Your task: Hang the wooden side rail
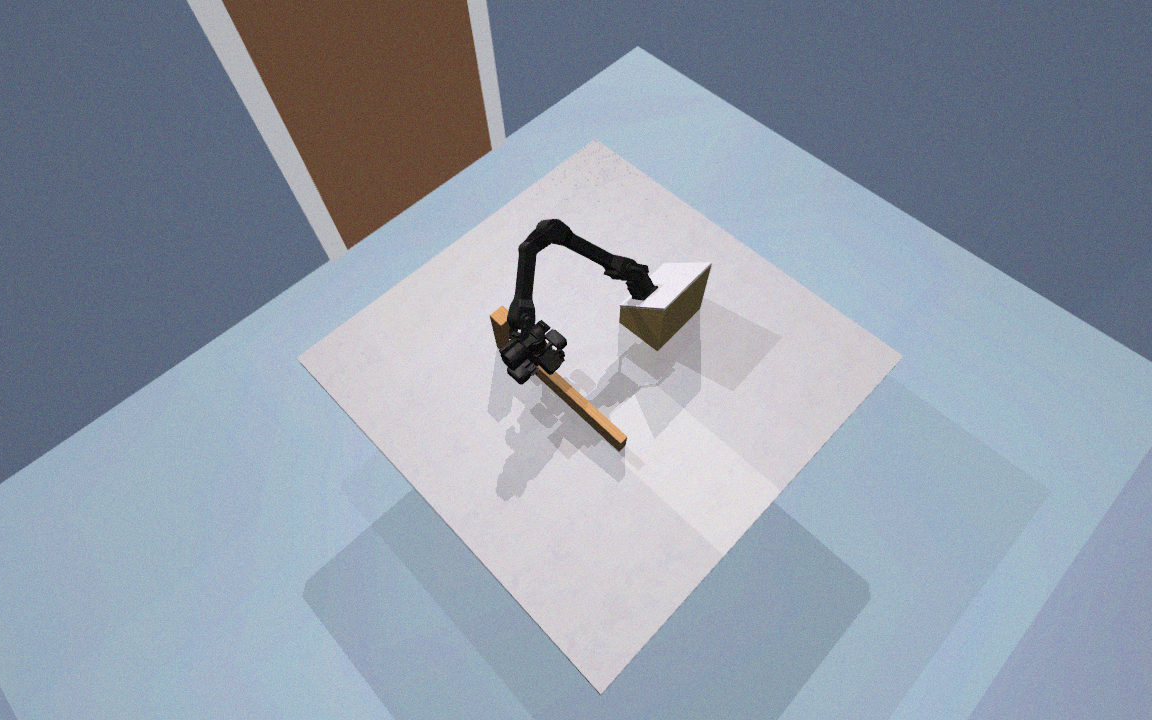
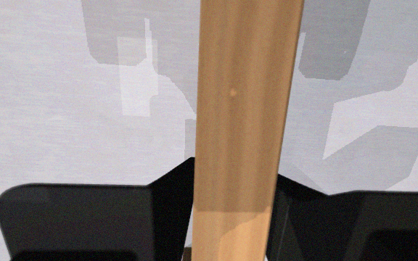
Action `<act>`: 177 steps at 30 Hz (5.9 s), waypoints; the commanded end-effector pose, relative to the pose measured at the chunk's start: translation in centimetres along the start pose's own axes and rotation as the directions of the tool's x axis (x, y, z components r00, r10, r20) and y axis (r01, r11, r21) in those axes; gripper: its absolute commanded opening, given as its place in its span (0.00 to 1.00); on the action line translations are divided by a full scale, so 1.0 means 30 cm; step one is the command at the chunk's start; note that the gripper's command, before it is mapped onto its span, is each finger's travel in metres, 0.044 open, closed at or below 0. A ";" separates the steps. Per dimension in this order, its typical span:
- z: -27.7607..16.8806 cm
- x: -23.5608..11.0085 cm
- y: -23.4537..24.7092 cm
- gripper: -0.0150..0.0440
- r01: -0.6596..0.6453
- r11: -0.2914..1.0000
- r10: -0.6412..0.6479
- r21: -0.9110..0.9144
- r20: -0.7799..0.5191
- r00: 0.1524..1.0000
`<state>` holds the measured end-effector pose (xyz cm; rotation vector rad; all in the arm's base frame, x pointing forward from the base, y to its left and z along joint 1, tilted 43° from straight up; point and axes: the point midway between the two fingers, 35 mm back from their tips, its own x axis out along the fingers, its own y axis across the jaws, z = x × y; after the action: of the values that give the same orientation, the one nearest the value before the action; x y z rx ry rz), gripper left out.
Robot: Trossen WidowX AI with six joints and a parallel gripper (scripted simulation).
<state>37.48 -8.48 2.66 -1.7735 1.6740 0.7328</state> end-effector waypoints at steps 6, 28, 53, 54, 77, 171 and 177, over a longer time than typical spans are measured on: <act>-0.003 -0.011 -0.006 0.25 0.009 1.000 -0.009 -0.003 0.002 1.000; -0.010 -0.012 -0.007 0.25 0.009 1.000 -0.009 -0.003 0.002 1.000; -0.020 -0.014 -0.012 0.25 0.009 1.000 -0.009 -0.003 0.002 1.000; -0.020 -0.014 -0.012 0.25 0.009 1.000 -0.009 -0.003 0.002 1.000; -0.029 -0.011 -0.004 0.25 0.009 1.000 -0.009 -0.003 0.001 1.000; -0.064 -0.014 -0.011 0.25 0.009 1.000 -0.009 -0.003 0.001 1.000; -0.066 -0.014 -0.009 0.25 0.009 1.000 -0.009 -0.003 0.001 1.000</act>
<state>37.48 -9.86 3.95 -1.7732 1.6770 0.7363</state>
